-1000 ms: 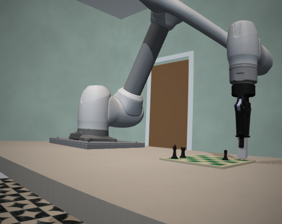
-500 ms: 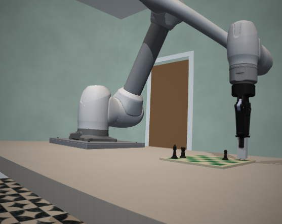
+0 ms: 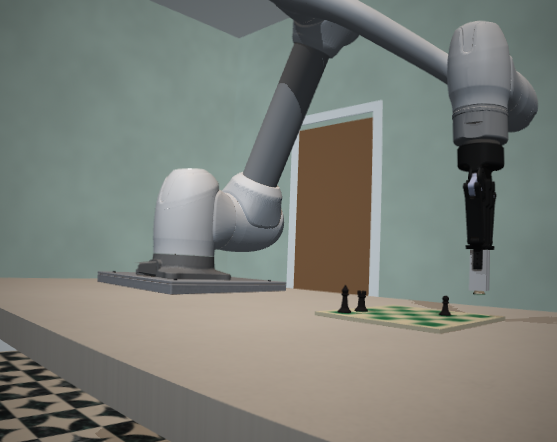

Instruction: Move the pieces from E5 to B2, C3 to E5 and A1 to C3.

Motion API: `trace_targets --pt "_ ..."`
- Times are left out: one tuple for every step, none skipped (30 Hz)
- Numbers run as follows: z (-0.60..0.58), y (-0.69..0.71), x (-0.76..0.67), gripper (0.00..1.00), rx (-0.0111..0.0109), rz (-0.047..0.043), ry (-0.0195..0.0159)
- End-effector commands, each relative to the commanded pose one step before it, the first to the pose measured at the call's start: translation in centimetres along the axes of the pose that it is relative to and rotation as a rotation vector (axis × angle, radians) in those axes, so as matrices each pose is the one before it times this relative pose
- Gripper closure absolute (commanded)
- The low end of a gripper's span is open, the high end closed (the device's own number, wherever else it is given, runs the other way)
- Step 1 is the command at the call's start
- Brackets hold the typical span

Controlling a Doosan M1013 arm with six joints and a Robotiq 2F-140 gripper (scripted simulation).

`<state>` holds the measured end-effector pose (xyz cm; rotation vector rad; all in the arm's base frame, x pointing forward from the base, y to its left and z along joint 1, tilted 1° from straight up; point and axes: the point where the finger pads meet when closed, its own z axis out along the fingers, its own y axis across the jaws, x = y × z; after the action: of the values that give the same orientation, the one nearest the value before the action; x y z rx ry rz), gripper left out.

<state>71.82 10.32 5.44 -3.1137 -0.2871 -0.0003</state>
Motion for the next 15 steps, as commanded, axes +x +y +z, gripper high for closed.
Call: trace_targets --pt "-2.838 -0.003 -0.001 1.00 0.00024 -0.00002 -0.00026" --pt "-0.750 0.000 0.000 1.00 0.00000 0.00000 0.00000" --pt "-0.699 0.000 0.000 1.00 0.00000 0.00000 0.00000" --pt "-0.619 0.000 0.000 1.00 0.00000 0.00000 0.00000" --pt "-0.522 0.000 0.000 1.00 0.00000 0.00000 0.00000" --pt "-0.418 0.000 0.000 1.00 0.00000 0.00000 0.00000" --pt "-0.311 0.000 0.000 1.00 0.00000 0.00000 0.00000" --pt "0.000 0.000 0.000 1.00 0.00000 0.00000 0.00000" --pt "0.000 0.000 0.000 1.00 0.00000 0.00000 0.00000" --pt "-0.208 0.000 0.000 1.00 0.00000 0.00000 0.00000" --pt "-0.117 0.000 0.000 1.00 0.00000 0.00000 0.00000" --pt "-0.047 0.000 0.000 1.00 0.00000 0.00000 0.00000" --pt "-0.007 0.000 0.000 1.00 0.00000 0.00000 0.00000" --pt "0.000 0.000 0.000 1.00 0.00000 0.00000 0.00000" --pt "0.000 0.000 0.000 1.00 0.00000 0.00000 0.00000"
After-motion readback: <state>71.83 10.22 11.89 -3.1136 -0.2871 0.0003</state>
